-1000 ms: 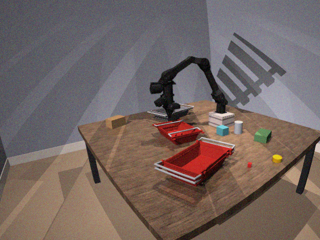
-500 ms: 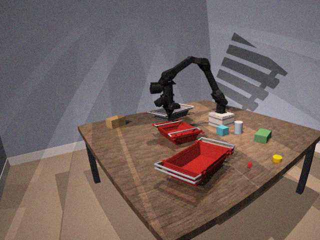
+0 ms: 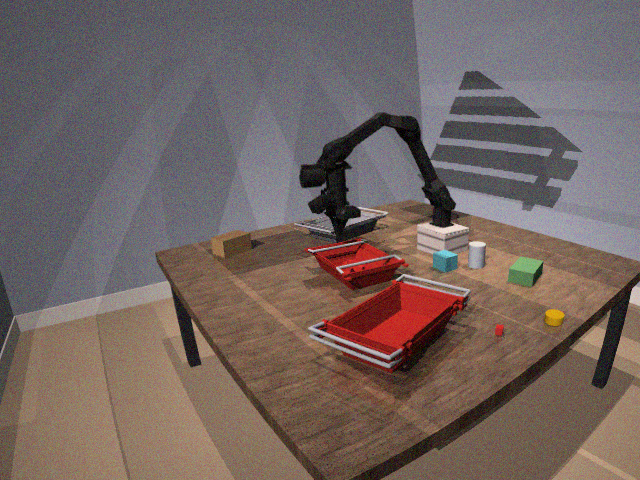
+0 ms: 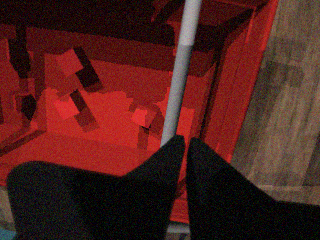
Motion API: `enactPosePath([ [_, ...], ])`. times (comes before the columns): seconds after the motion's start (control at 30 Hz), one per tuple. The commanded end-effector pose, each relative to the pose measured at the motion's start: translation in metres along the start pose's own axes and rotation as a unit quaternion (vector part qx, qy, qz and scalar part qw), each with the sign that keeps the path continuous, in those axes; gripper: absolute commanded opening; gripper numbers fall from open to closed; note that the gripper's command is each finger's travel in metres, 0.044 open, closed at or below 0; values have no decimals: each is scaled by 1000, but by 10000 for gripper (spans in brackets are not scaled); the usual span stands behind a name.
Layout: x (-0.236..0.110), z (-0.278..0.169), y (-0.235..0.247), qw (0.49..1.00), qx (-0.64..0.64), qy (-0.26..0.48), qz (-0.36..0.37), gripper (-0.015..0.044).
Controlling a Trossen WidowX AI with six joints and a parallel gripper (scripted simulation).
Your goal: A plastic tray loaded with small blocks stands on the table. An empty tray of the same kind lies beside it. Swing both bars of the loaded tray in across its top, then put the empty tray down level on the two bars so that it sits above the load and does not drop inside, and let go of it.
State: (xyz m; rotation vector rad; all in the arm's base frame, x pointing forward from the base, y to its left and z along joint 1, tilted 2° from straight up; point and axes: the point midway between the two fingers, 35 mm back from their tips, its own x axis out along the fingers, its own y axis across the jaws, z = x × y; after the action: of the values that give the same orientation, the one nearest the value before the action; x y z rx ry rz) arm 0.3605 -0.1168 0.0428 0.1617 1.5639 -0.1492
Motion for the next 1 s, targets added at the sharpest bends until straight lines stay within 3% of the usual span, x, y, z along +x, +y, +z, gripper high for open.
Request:
enactPosePath([
  [0.0,0,0,0,1000,0,0,0,79],
  [0.2,-12,3,0,1000,0,0,0,236],
  [0.47,-102,7,-1,1000,0,-4,0,440],
  [0.6,-142,-1,1,1000,1,-5,0,440],
  [0.63,-118,6,-3,1000,-1,-6,-1,440],
  [0.97,-61,-70,-149,996,-92,1,-10,440],
])
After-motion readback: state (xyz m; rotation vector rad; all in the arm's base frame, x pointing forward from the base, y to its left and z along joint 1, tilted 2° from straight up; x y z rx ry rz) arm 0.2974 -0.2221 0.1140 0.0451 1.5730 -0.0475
